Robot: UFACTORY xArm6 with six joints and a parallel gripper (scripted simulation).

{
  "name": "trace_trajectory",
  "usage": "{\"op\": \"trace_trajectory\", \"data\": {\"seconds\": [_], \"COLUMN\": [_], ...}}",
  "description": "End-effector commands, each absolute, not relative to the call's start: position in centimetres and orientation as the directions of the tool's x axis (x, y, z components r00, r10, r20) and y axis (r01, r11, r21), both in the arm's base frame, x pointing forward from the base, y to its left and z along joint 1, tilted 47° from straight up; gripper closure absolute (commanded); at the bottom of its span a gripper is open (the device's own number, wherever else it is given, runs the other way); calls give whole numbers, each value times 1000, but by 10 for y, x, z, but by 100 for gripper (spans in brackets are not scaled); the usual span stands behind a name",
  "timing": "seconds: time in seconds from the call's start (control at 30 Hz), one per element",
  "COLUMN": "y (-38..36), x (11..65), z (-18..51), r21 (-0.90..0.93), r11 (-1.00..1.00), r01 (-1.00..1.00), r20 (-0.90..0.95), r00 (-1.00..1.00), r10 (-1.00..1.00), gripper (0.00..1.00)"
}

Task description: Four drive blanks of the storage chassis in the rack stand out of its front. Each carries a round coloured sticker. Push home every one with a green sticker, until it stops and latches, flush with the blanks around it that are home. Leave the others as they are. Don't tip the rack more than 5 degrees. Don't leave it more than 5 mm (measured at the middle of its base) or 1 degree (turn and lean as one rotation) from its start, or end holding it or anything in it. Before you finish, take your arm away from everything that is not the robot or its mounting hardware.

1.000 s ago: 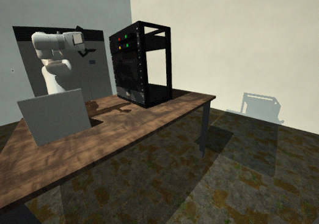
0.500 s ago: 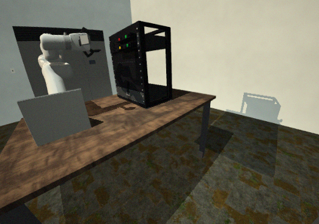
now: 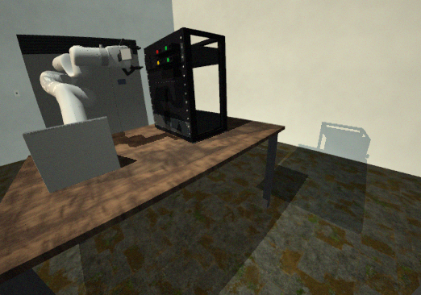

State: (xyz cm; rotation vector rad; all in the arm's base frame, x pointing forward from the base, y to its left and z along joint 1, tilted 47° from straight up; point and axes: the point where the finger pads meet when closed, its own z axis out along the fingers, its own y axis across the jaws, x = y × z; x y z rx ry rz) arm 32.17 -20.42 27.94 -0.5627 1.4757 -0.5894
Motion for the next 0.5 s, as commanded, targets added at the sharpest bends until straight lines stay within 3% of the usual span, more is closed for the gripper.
{"op": "trace_trajectory", "data": {"seconds": [0.0, 0.47], "y": [-206, -203], "x": [362, 375], "z": [285, 287], "r21": [-678, -678], "r11": [734, 734], "r01": [38, 38], "r20": [-735, -735], "r00": [-23, -23], "r10": [-677, -677], "gripper": [0, 0]}}
